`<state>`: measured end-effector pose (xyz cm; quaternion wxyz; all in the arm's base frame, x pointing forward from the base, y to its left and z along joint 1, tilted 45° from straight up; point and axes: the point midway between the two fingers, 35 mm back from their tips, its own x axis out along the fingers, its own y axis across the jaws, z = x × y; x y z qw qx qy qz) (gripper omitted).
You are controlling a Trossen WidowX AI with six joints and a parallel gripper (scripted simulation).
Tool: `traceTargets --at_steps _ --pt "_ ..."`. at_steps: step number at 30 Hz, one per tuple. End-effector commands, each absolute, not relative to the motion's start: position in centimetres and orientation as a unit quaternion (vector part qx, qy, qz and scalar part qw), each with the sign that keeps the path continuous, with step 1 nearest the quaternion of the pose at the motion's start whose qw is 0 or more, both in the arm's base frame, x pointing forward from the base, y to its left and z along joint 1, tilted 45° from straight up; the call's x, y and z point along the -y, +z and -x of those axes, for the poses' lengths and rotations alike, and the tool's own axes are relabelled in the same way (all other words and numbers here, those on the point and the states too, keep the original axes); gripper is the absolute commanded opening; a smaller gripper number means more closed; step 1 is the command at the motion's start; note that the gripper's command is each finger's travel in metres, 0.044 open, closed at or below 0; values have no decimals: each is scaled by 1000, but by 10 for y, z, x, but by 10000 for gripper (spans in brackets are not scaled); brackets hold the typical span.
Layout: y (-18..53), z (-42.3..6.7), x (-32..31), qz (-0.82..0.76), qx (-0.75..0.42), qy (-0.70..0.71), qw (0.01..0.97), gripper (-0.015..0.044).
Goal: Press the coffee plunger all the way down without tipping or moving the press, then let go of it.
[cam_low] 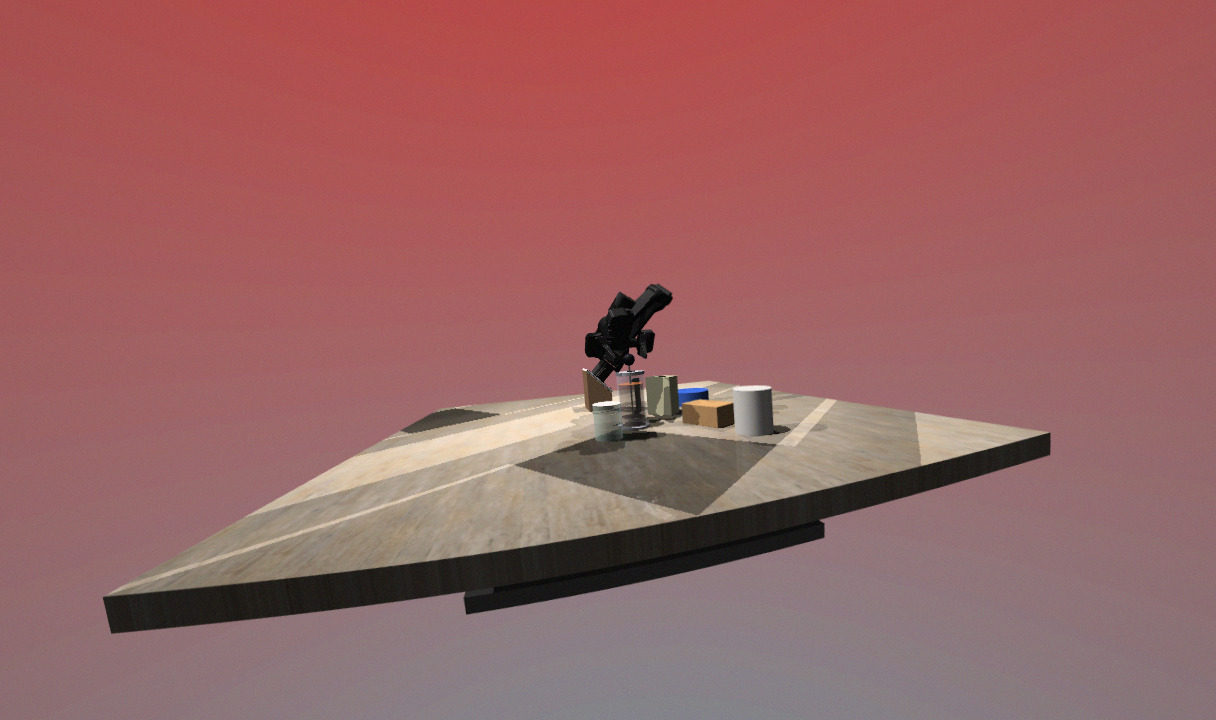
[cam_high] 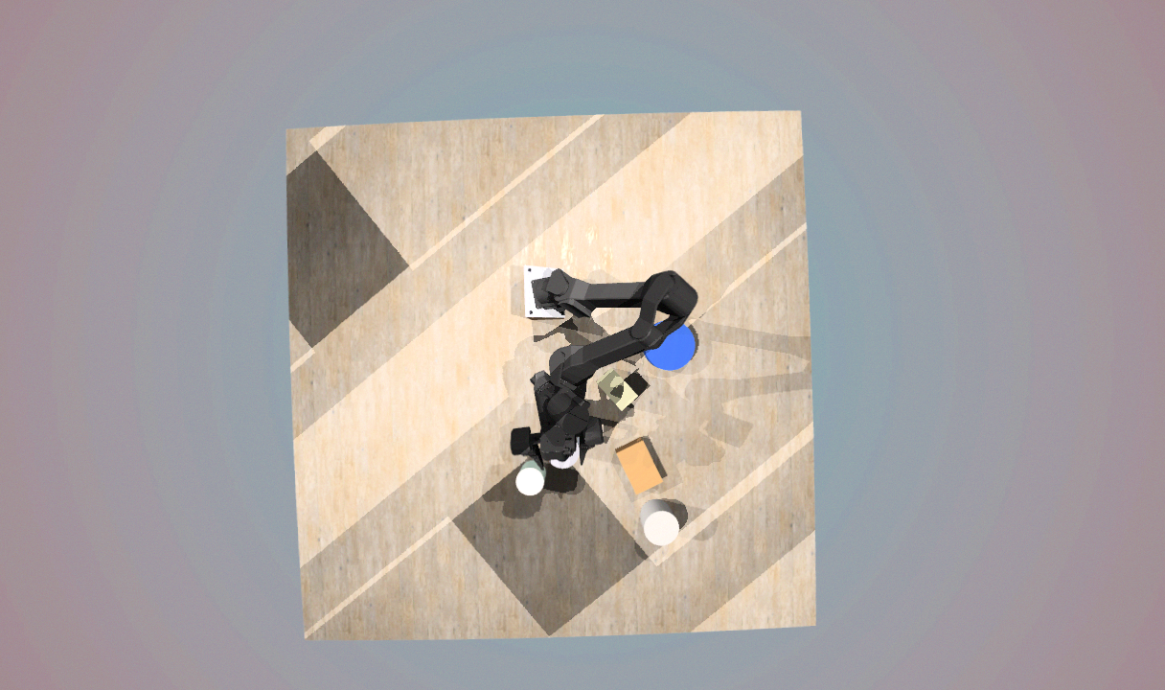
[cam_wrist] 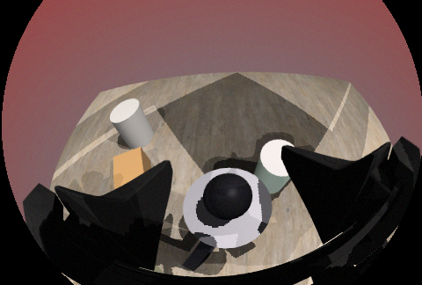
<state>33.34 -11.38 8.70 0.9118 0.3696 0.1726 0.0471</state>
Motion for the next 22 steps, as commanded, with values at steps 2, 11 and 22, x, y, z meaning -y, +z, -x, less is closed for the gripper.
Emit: traceTargets --at_steps 2,11,22 --pt "88 -333 116 -369 -173 44 912 440" --pt "142 -305 163 -372 -180 45 909 440" --pt "143 -303 163 -372 -180 45 909 440"
